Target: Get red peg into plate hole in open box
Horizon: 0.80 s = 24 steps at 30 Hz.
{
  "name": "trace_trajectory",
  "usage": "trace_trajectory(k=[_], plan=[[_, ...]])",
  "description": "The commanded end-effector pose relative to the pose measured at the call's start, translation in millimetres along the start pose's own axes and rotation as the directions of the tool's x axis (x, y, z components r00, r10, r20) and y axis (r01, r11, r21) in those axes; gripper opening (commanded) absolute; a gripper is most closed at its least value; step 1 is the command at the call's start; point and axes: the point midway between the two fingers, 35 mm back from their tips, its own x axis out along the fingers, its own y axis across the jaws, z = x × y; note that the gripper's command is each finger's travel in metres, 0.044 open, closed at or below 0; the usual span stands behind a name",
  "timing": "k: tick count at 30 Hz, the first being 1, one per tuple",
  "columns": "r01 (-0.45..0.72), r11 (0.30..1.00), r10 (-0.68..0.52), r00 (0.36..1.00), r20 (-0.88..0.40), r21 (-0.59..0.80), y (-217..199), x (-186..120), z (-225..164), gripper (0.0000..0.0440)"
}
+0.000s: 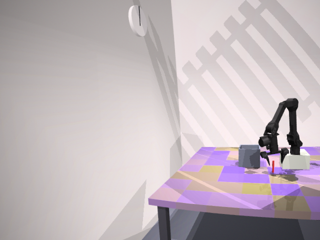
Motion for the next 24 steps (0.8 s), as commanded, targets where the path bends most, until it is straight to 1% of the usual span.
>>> trace_trajectory(k=[1, 14, 17, 24], plan=[[0.004, 1.000, -0.005, 1.000, 0.017, 0.007, 0, 13, 1, 0.0380], [-0.030, 0.999, 0.030, 1.000, -0.004, -0.035, 18, 33, -13, 0.0063], [-0.035, 0.998, 0.034, 0.999, -0.011, -0.050, 20, 36, -16, 0.0004], [-0.074, 0.996, 0.072, 0.997, -0.039, -0.041, 31, 24, -24, 0.0000]])
